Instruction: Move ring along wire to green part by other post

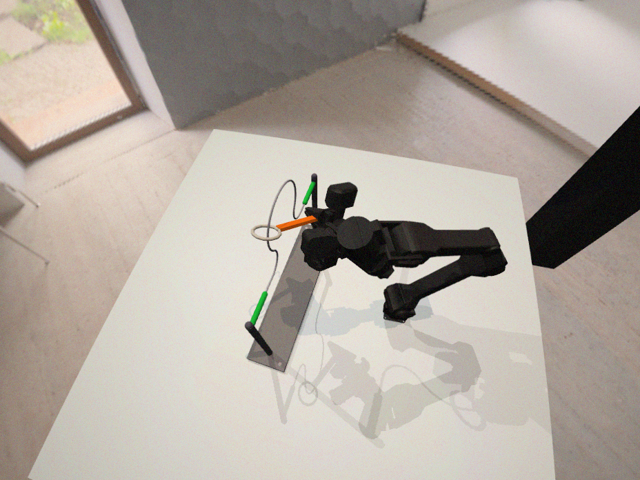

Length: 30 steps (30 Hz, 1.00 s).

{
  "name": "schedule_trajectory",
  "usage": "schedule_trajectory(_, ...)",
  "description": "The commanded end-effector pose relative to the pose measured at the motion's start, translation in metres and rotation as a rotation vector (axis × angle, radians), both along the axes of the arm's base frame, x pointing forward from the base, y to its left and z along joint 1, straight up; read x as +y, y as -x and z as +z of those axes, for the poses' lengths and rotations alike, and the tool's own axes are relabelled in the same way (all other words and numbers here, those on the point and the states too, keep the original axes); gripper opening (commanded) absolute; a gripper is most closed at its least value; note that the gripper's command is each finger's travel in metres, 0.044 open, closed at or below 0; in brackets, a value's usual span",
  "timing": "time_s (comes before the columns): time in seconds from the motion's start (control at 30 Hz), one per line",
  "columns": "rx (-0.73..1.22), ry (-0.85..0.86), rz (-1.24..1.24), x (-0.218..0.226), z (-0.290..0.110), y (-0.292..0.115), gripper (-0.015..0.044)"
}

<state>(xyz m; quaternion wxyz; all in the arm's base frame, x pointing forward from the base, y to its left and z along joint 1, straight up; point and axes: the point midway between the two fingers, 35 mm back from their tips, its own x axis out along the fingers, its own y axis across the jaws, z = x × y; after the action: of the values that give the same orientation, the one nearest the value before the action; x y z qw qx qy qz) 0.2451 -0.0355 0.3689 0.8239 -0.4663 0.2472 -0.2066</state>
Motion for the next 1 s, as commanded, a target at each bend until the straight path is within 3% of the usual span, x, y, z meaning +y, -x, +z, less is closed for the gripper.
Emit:
schedule_trajectory(0.0, -0.005, 0.049, -0.006, -0.003, 0.003, 0.003, -0.015)
schedule_trajectory(0.97, 0.032, 0.455, -0.006, -0.008, 0.019, 0.003, -0.015)
